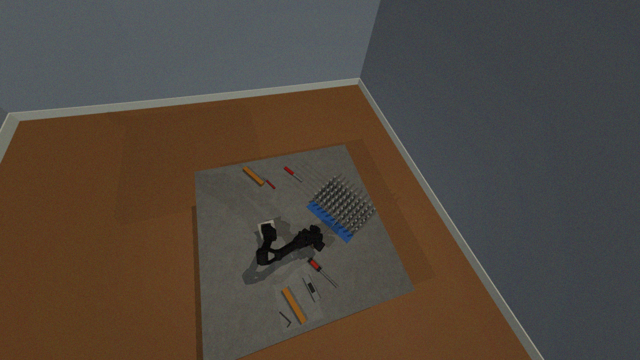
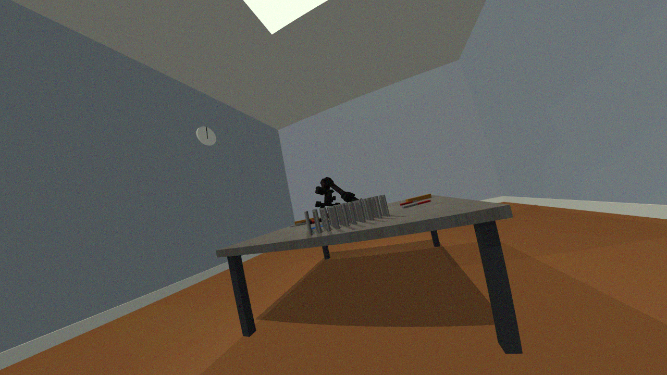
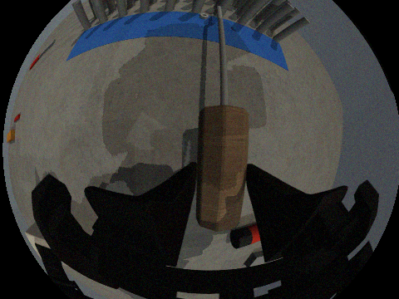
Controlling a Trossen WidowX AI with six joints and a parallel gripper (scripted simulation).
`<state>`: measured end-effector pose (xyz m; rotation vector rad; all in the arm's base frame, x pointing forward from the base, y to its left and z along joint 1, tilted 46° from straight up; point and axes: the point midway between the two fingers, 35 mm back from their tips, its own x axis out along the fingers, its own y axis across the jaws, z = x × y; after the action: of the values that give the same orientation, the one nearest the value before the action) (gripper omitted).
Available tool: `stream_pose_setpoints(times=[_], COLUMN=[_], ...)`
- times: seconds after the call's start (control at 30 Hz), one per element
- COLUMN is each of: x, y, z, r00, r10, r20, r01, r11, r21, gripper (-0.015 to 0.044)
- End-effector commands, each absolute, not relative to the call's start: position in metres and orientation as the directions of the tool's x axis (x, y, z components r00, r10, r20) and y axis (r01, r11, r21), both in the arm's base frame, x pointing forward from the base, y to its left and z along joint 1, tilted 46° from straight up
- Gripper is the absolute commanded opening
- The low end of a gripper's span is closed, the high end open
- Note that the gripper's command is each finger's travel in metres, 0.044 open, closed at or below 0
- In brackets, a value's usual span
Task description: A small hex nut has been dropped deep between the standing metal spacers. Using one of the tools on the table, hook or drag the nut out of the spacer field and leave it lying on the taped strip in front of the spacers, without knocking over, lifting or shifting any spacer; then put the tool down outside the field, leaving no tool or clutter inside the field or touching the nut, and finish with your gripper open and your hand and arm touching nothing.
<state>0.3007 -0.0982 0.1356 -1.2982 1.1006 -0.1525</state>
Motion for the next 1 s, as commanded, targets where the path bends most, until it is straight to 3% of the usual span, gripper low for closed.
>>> stream_pose_setpoints(times=[0.0, 0.97], x=[0.289, 0.283], y=[-0.099, -0.024], z=[0.139, 0.212], r00=[0.526, 0.513], r10=[-0.636, -0.631], r20=[-0.564, -0.582], r01=[-0.477, -0.482], r11=[0.328, 0.349], r21=[-0.815, -0.804], gripper=[0.0000, 0.0000])
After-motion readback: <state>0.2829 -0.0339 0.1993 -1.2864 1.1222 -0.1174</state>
